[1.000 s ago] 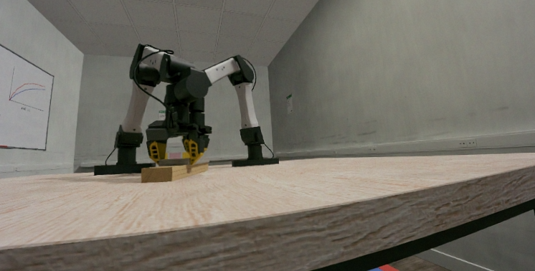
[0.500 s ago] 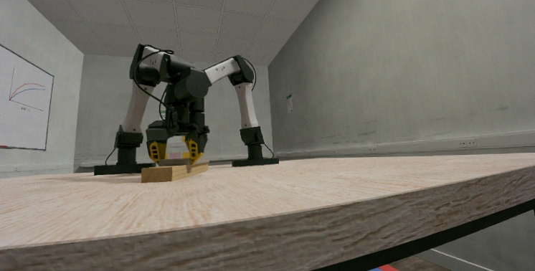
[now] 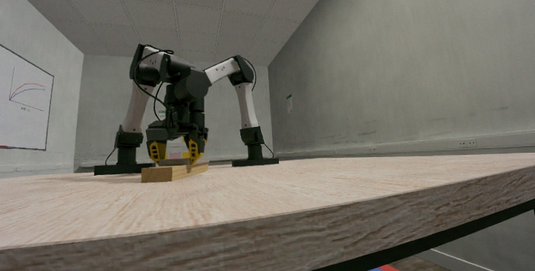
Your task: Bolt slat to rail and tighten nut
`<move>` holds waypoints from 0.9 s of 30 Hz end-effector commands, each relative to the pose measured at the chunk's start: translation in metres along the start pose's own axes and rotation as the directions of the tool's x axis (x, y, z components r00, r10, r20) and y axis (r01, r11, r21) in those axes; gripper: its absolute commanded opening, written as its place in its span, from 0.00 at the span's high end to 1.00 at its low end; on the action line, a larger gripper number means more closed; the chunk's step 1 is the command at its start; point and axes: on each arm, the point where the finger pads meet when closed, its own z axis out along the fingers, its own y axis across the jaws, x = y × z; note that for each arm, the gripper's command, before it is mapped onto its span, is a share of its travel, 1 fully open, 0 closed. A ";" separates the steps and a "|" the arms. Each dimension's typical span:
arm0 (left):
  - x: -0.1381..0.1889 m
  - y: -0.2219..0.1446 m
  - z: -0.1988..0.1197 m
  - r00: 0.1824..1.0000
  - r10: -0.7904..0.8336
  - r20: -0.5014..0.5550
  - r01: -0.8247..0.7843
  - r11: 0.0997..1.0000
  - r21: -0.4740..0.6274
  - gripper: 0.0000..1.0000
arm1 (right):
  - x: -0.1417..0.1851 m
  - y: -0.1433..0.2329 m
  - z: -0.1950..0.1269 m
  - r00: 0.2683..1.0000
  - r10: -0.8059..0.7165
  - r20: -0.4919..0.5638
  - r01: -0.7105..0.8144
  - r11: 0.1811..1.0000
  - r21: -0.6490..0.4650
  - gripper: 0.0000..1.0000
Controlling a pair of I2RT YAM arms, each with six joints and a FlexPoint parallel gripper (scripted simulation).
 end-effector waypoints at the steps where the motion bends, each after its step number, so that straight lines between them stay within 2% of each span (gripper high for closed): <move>1: -0.004 0.003 -0.001 0.974 0.229 0.000 -0.229 0.974 0.005 0.86 | -0.002 0.004 -0.007 1.000 0.002 0.015 -0.002 1.000 -0.017 0.33; 3: -0.004 0.003 -0.001 0.974 0.229 0.000 -0.229 0.974 0.005 0.86 | -0.002 0.004 -0.007 1.000 0.002 0.015 -0.002 1.000 -0.017 0.33; 9: -0.004 0.003 -0.001 0.891 0.453 0.000 -0.453 0.891 0.006 0.86 | -0.002 0.004 -0.007 1.000 0.002 0.015 -0.002 1.000 -0.017 0.33; 18: -0.004 0.003 -0.001 0.676 0.737 0.002 -0.737 0.676 0.008 0.86 | -0.002 0.004 -0.007 1.000 0.002 0.015 -0.002 1.000 -0.017 0.33; 20: -0.004 0.003 -0.001 0.676 0.737 0.002 -0.737 0.676 0.008 0.86 | -0.002 0.004 -0.007 1.000 0.002 0.015 -0.002 1.000 -0.017 0.33; 25: -0.004 0.003 -0.001 0.522 0.853 0.003 -0.853 0.522 0.008 0.86 | -0.002 0.004 -0.007 1.000 0.002 0.015 -0.002 1.000 -0.017 0.33; 27: -0.004 0.003 -0.001 0.499 0.866 0.003 -0.866 0.499 0.009 0.86 | -0.002 0.004 -0.007 1.000 0.002 0.015 -0.002 1.000 -0.017 0.33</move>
